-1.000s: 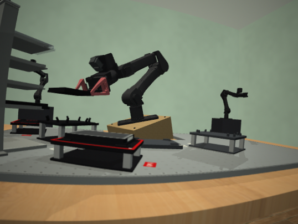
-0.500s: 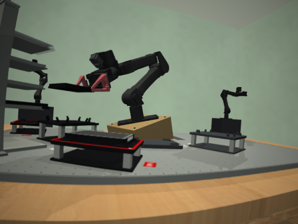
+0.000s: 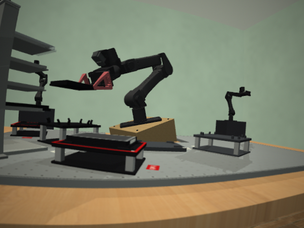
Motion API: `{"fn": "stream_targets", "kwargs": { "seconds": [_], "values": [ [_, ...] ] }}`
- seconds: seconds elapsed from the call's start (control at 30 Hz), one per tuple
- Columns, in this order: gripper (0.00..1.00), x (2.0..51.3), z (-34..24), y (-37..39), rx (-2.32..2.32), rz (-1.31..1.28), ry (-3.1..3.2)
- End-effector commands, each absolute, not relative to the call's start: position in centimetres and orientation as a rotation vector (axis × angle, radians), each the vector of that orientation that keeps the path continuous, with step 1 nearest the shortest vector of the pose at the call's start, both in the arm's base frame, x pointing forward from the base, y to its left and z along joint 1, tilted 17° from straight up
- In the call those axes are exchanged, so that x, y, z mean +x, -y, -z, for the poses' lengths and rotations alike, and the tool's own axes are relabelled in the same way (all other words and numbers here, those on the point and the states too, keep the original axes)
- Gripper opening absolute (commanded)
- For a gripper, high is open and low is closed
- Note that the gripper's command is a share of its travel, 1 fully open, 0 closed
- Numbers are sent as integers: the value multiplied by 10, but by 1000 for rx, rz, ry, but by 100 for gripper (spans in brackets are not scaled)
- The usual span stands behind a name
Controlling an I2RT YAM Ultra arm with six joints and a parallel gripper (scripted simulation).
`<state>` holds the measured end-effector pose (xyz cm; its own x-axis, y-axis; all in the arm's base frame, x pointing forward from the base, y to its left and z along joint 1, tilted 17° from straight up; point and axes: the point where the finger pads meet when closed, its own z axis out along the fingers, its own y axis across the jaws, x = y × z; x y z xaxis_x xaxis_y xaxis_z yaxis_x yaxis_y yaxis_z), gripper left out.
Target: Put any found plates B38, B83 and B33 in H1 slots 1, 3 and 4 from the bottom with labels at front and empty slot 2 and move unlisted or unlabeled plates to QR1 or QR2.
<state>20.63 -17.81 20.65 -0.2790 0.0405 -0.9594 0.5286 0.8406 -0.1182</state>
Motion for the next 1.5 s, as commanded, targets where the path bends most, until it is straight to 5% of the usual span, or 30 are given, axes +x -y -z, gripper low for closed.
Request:
{"fn": "stream_targets", "kwargs": {
  "seconds": [0.0,1.47],
  "values": [
    [86,206,-216,177,425,506,-1795],
    [86,200,-253,167,425,506,-1795]
  ]
}}
